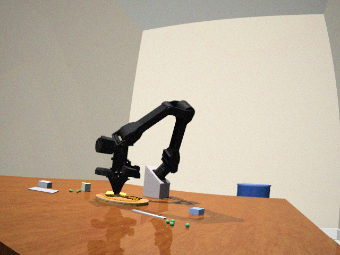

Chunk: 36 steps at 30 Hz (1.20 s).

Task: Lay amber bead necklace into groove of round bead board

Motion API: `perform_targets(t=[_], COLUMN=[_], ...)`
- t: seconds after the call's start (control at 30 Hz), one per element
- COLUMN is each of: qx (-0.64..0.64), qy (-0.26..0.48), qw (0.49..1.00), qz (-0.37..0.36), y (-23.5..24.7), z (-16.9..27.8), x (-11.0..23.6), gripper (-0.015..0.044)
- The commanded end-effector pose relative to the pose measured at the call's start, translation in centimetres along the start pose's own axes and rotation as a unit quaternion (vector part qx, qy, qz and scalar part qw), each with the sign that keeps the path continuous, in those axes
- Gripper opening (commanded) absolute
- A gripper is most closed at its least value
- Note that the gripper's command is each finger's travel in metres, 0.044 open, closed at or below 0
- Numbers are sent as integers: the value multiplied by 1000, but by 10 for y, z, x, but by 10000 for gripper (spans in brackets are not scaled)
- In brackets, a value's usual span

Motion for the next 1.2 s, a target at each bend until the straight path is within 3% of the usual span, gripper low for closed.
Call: perform_targets(t=[0.0, 0.8, 1.17], qx=[-1, -2, 0], qy=[-1, -2, -3], qw=[1000, 1000, 1000], qz=[-1, -2, 0], y=[1, 11, 10], z=[0, 12, 11], x=[4, -3, 0], gripper=[0, 0, 289])
Point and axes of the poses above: the point midway between the two fingers, 35 mm back from their tips, its own x axis back along the fingers, its own y axis across the jaws, z = x × y, the point moved 8 cm from there along x, back along the fingers, and after that the axes turned 12 degrees about -x, right-handed, at the moved point
